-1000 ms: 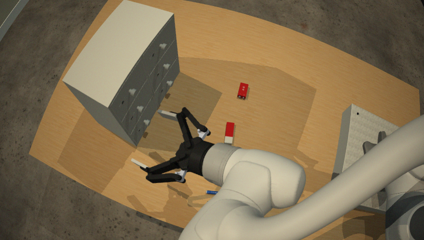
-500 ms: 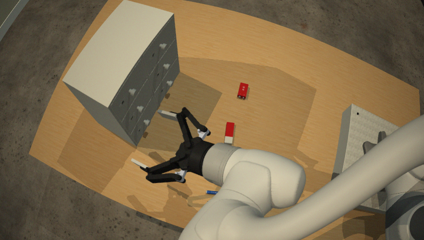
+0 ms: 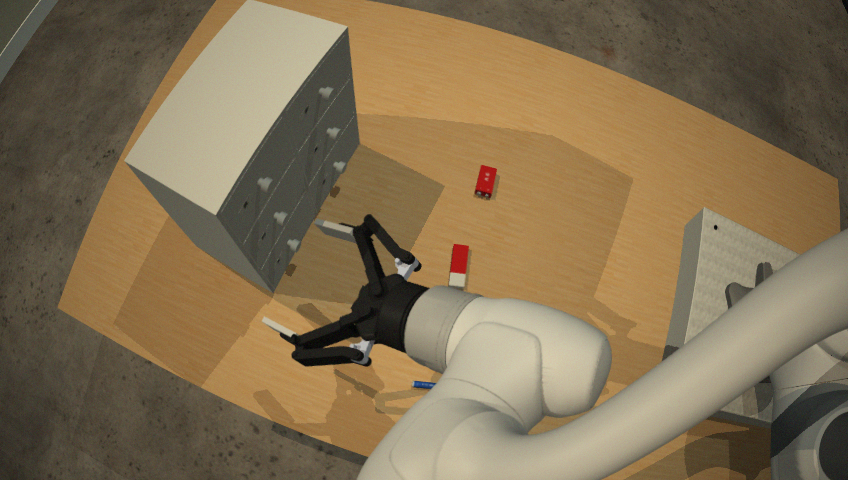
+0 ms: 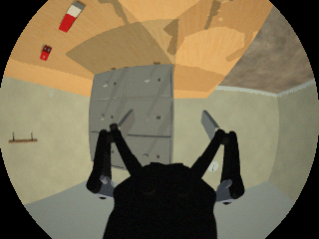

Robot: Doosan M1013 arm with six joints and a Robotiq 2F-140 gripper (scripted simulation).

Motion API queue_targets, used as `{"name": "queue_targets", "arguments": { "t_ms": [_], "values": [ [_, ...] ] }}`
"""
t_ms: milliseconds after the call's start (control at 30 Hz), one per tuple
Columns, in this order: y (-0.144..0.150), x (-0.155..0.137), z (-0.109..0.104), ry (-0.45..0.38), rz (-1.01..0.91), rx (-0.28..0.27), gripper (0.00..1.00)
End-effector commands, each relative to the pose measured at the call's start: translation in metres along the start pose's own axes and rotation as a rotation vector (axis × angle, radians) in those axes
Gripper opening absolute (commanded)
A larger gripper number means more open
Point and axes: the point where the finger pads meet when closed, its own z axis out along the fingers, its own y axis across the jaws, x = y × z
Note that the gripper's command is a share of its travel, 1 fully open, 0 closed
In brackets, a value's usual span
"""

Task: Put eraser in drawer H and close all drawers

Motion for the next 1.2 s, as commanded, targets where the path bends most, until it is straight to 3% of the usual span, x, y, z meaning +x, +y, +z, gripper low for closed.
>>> {"name": "queue_targets", "arguments": {
  "t_ms": [0,400,1167],
  "values": [
    [0.000,0.000,0.000,0.000,0.000,0.000,1.00],
    [0.000,-0.001,-0.003,0.024,0.000,0.002,1.00],
    [0.000,-0.007,-0.027,0.201,0.000,0.000,1.00]
  ]
}}
